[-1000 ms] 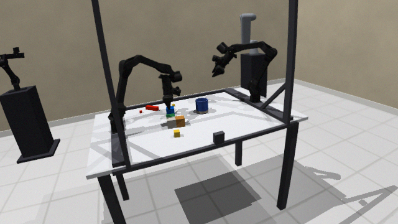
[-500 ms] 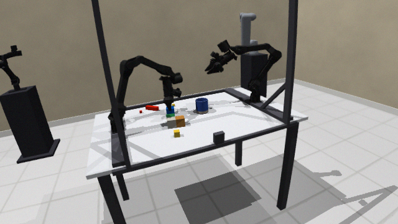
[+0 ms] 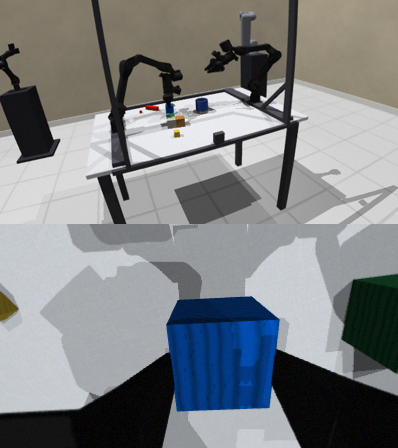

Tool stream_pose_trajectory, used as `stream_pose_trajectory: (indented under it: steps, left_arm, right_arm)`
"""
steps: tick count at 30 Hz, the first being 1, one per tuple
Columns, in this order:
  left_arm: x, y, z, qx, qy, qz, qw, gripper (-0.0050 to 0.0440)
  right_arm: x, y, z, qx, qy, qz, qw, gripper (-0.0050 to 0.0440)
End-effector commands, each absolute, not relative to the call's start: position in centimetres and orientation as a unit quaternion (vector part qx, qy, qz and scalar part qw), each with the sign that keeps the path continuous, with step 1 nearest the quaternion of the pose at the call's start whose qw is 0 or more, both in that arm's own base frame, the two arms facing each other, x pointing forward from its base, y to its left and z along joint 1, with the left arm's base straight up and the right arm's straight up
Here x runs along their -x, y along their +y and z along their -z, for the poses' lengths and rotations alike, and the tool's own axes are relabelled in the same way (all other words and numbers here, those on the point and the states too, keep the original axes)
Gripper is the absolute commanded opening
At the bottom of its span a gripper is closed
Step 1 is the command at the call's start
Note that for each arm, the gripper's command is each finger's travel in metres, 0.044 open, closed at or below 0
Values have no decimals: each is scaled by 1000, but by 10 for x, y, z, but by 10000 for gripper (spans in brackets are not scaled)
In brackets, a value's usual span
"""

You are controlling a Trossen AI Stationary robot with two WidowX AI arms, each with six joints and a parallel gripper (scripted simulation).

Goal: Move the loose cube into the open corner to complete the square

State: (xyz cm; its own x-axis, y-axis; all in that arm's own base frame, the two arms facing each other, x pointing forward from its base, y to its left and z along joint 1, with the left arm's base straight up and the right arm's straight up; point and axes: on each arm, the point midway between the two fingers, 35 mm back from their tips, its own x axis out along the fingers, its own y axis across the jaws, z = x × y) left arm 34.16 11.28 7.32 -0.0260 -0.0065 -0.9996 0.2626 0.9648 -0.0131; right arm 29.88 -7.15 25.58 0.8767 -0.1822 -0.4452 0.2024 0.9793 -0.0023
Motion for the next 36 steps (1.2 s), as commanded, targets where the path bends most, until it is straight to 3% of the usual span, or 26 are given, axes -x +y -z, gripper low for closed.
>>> stream_pose_trajectory:
  steps: [1, 11, 21, 36]
  left_arm:
    - [-354, 97, -120, -103, 683, 88, 718, 204]
    - [-357, 70, -164, -98, 688, 86, 714, 204]
    - [-370, -7, -148, -70, 696, 66, 711, 204]
    - [-369, -9, -119, -69, 698, 66, 710, 204]
  right_arm:
    - [-299, -72, -265, -22, 214, 100, 971, 400]
    - [-300, -69, -268, -14, 210, 89, 974, 400]
    - [-304, -43, -267, 7, 206, -6, 979, 400]
    - [-302, -32, -264, 15, 211, -43, 977, 400]
